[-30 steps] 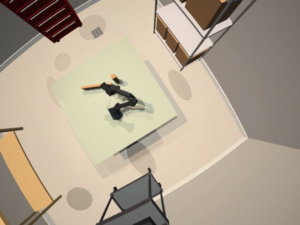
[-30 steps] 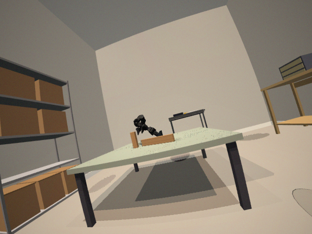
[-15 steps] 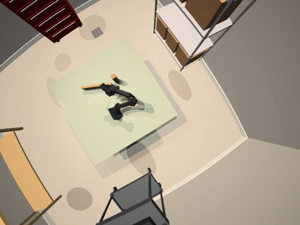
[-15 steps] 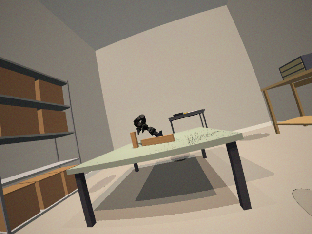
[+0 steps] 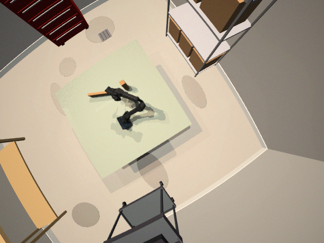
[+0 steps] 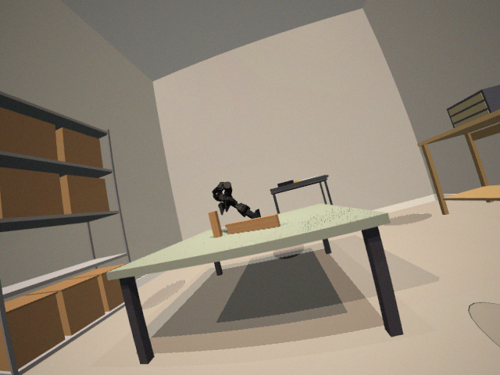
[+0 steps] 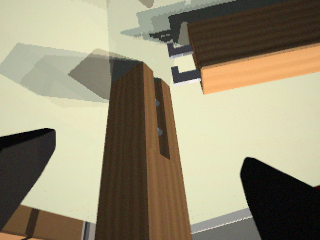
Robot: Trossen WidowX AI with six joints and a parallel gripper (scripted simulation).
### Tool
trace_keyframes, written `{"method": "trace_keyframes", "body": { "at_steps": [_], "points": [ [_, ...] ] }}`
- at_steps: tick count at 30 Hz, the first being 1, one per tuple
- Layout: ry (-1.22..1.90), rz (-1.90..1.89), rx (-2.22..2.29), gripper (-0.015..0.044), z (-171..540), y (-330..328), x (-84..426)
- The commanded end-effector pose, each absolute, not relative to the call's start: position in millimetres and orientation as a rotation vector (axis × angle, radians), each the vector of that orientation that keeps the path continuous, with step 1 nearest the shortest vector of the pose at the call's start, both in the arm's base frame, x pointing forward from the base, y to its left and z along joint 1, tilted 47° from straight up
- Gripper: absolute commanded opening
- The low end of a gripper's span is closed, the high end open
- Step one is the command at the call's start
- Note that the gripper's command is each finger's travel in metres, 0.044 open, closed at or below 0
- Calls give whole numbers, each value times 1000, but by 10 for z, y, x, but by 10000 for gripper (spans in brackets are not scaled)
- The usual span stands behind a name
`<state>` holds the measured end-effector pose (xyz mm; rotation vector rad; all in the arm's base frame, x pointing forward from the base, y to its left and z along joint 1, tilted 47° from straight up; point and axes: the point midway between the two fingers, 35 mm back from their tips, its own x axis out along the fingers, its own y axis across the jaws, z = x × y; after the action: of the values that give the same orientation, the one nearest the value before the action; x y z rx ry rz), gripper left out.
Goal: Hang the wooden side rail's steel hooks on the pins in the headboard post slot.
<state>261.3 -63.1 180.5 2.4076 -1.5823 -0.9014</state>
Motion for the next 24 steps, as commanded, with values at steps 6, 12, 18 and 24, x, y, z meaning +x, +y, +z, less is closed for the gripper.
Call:
{"method": "trace_keyframes", "body": {
  "at_steps": [6, 12, 18, 24],
  "points": [
    [-1896, -918, 2436, 440, 1873, -571, 2858],
    [-2128, -889, 2404, 440, 1903, -535, 2991],
    [-2186, -876, 2391, 440, 1908, -527, 3019],
    [-2186, -876, 2391, 440, 1908, -527, 3019]
  ]
}}
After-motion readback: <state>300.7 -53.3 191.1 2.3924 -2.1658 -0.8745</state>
